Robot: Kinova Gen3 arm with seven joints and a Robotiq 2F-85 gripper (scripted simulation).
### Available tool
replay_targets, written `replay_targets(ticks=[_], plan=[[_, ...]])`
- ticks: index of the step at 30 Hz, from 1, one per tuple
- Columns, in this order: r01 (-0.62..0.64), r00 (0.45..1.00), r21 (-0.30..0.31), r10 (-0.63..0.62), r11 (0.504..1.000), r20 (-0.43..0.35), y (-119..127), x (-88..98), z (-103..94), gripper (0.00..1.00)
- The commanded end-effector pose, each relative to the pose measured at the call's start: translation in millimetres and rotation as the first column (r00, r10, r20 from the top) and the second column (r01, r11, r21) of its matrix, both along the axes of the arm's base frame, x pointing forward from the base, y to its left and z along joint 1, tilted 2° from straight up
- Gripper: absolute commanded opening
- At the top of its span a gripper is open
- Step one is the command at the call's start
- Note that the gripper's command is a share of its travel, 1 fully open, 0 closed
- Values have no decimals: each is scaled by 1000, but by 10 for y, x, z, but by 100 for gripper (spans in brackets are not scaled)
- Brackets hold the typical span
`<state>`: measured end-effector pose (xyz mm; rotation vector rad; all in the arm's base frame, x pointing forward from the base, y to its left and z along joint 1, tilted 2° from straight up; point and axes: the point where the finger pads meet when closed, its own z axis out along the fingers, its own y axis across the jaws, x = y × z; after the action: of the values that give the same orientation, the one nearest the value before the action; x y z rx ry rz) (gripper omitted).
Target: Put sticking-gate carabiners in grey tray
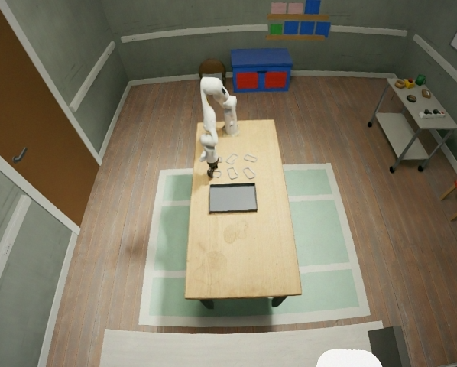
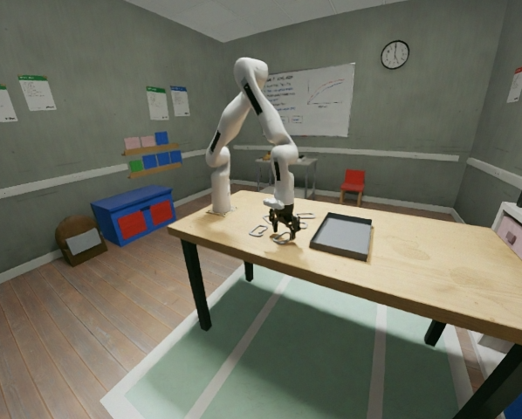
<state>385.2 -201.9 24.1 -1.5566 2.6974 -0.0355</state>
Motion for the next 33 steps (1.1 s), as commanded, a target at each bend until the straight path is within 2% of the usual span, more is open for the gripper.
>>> replay_targets(ticks=[1,3,19,20,33], plan=[[0,1000,0,0,1000,0,-1,2,0,100],[0,1000,-1,0,1000,2,0,-2,-54,100],[0,1000,-1,0,1000,2,0,-2,-54,100],[0,1000,-1,0,1000,2,0,-1,-53,75],[0,1000,-1,0,1000,2,0,-1,-53,75]])
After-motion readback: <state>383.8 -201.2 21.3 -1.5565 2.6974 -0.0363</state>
